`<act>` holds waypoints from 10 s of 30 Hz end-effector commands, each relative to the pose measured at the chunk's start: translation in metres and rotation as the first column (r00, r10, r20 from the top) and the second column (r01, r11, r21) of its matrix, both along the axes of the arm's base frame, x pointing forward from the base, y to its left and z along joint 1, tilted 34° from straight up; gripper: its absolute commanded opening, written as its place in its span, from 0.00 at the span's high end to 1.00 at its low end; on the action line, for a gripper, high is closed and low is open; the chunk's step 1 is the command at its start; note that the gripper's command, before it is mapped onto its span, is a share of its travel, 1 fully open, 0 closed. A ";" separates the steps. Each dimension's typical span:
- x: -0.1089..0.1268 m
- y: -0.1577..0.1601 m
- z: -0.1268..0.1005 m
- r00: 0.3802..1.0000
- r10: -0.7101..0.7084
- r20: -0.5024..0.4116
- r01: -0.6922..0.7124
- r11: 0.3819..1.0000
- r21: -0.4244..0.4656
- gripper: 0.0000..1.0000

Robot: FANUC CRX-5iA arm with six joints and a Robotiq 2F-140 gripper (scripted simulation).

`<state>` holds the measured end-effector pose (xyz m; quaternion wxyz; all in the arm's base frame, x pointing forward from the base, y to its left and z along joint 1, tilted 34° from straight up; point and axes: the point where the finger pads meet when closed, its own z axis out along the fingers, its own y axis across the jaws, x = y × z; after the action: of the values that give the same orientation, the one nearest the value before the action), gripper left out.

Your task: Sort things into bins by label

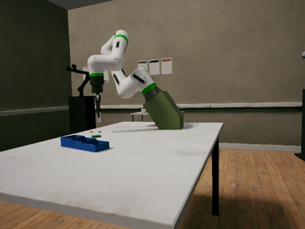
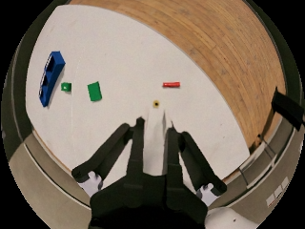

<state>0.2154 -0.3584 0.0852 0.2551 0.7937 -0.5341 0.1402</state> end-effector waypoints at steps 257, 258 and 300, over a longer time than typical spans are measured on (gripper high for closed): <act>0.425 0.087 -0.102 0.699 -0.586 0.410 0.603 0.791 0.103 0.84; 0.425 0.087 -0.102 0.699 -0.586 0.410 0.603 0.791 0.103 0.84; 0.424 0.073 -0.122 0.699 -0.586 0.410 0.603 0.791 0.103 0.73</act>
<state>0.6390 -0.2853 -0.0370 0.1807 0.5240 -0.8004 0.2283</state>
